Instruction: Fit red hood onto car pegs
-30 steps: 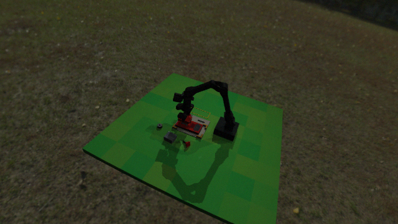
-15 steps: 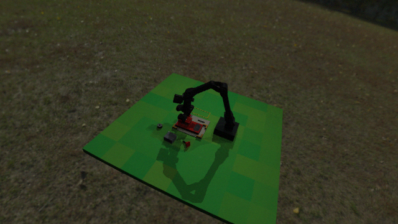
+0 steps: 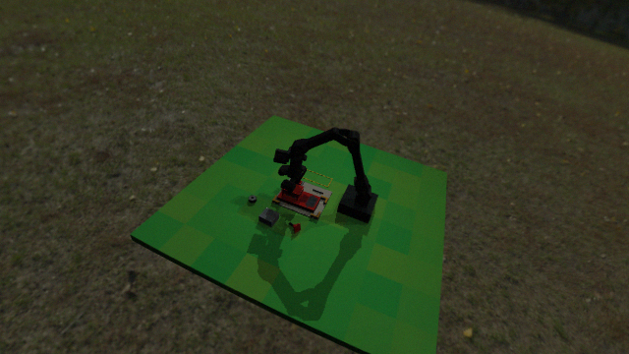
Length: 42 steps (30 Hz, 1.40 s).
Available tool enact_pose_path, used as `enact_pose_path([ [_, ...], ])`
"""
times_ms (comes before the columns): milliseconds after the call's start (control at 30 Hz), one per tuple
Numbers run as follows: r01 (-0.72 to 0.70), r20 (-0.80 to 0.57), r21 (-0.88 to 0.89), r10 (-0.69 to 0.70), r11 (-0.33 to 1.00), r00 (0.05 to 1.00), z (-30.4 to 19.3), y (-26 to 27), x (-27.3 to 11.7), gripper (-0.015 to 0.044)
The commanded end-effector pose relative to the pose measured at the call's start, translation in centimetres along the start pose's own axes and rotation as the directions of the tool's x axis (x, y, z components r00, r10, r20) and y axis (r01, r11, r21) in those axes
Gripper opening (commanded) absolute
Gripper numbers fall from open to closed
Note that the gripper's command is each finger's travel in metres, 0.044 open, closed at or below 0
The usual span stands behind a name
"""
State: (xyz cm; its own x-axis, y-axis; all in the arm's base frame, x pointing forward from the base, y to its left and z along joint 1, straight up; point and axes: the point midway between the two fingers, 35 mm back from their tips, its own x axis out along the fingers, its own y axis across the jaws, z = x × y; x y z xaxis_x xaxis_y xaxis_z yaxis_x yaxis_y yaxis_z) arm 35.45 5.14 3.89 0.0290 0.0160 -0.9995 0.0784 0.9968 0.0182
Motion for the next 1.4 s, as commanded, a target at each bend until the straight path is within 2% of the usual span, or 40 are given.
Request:
enact_pose_path([
  [0,0.002,0.002,0.003,-0.002,1.000,1.000,0.0,0.0,0.0,0.0000],
  [1367,0.002,0.002,0.002,-0.002,1.000,1.000,0.0,-0.1,1.9,0.0000],
])
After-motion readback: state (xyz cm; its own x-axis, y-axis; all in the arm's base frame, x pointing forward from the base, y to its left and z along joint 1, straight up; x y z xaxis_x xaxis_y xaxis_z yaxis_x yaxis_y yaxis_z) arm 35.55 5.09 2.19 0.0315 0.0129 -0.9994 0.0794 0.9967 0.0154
